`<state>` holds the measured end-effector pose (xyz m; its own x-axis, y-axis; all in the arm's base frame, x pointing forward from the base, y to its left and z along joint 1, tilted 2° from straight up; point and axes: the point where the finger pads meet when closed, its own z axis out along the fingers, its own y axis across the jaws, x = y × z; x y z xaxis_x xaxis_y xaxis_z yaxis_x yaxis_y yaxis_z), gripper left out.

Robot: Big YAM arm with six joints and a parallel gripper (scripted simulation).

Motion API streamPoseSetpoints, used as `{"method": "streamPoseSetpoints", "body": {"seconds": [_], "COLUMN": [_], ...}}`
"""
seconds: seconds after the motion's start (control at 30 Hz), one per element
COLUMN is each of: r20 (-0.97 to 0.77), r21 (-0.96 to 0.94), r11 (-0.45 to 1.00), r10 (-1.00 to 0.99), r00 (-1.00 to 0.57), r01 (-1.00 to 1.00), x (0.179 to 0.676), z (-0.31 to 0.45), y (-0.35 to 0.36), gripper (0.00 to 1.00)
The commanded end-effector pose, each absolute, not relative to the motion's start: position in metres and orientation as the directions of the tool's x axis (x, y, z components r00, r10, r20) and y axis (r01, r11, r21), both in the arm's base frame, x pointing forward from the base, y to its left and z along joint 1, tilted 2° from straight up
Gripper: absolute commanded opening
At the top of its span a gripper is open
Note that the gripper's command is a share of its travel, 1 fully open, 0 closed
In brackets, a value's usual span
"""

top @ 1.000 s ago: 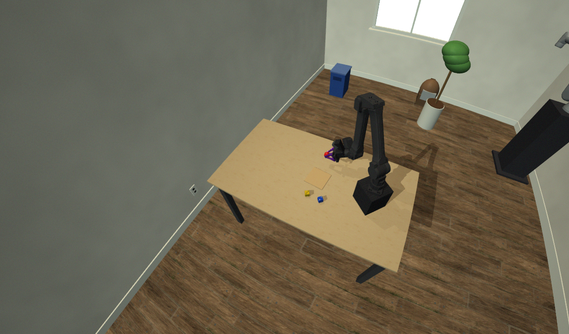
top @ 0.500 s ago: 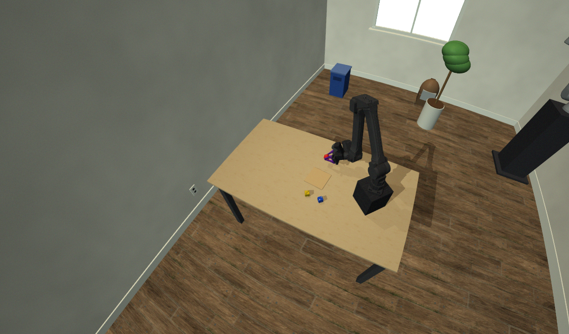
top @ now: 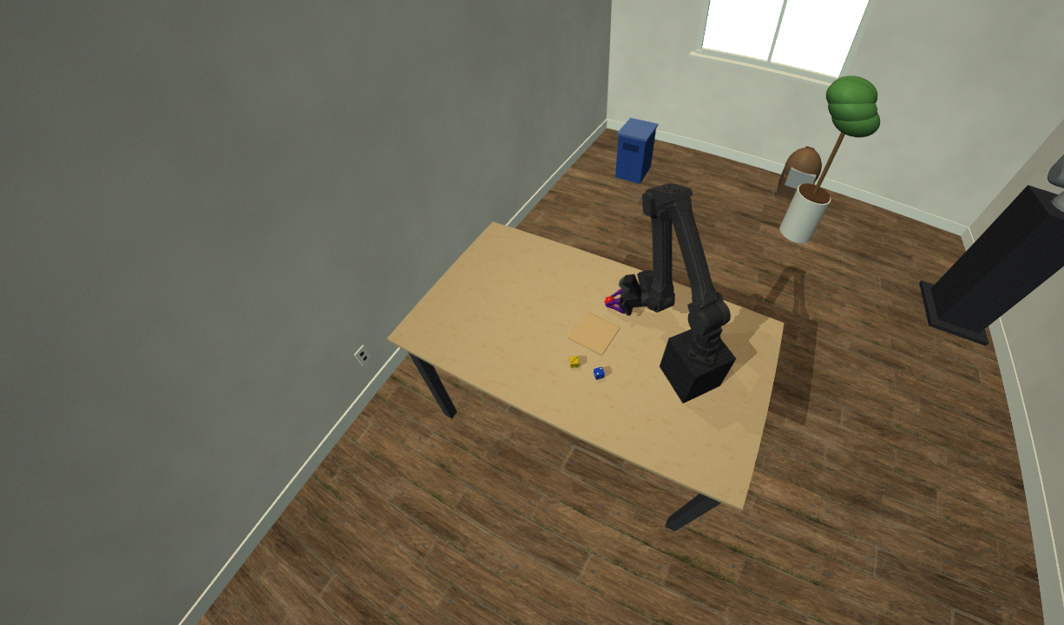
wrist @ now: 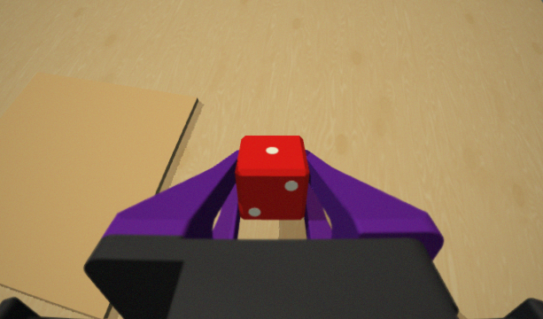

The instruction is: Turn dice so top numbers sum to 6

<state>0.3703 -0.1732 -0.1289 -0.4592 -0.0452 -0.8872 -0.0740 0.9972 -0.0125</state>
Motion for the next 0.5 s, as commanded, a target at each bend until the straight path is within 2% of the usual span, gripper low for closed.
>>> {"method": "streamPoseSetpoints", "body": {"seconds": [0.0,0.47], "r20": [-0.896,-0.904], "r21": [-0.025,-0.044], "r11": [0.997,0.996], "r10": [-0.057,-0.073], "r00": [-0.44,-0.421], "r01": [-0.079,-0.078], "x": [0.373,0.377], "z": [-0.126,-0.116], "y": [-0.171,-0.175], "gripper": [0.26,0.26]}}
